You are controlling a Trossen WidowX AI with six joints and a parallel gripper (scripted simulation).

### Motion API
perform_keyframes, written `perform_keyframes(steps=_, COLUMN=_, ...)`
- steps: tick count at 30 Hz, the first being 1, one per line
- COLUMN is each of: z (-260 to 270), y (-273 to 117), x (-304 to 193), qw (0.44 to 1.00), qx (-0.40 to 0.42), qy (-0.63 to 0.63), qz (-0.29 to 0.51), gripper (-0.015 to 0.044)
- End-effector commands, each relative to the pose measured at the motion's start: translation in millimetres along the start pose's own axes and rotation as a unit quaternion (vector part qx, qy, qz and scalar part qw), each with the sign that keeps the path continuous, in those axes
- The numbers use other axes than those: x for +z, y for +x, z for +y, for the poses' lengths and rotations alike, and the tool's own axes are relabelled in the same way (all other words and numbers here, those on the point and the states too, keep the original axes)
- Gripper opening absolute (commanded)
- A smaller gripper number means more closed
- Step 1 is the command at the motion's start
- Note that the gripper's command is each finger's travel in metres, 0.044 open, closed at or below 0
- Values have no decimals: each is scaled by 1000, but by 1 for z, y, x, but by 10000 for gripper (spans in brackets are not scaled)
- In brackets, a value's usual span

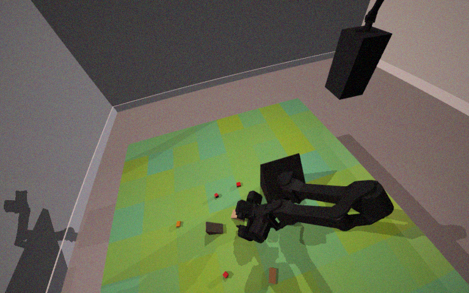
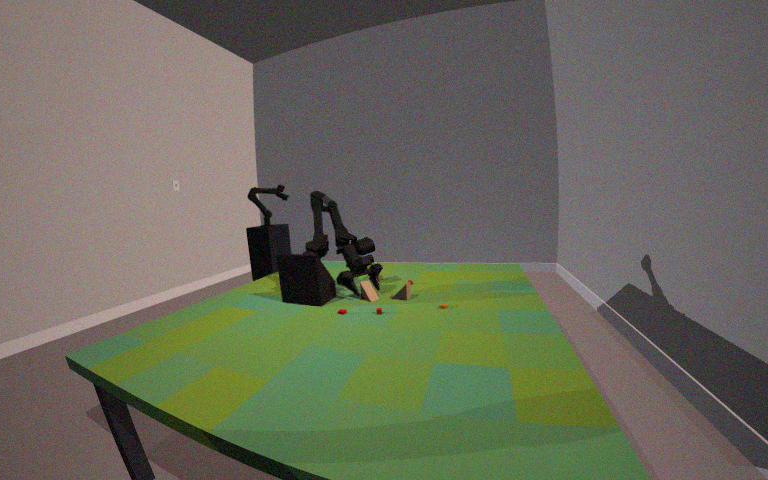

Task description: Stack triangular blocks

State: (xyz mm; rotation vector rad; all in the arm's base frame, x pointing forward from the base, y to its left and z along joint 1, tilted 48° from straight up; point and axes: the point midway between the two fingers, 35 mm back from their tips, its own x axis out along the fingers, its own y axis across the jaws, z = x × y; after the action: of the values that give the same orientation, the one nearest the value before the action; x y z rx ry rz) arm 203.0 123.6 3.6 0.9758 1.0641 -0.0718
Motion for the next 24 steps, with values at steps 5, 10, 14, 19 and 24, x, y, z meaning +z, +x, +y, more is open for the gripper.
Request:
perform_keyframes(steps=5, z=-6, y=10, x=-3, qw=1000, qx=-3, qy=4, qz=-1, gripper=440)
perform_keyframes(steps=10, z=-6, y=10, x=-3, qw=1000, qx=-2, qy=4, qz=-1, gripper=335)
perform_keyframes(steps=14, z=-6, y=10, x=-3, qw=1000, qx=-2, qy=4, qz=-1, gripper=230)
perform_keyframes(steps=19, z=-6, y=10, x=-3, qw=1000, qx=-2, qy=4, qz=-1, gripper=157)
perform_keyframes(steps=24, z=-6, y=10, x=-3, qw=1000, qx=-2, qy=4, qz=-1, gripper=105)
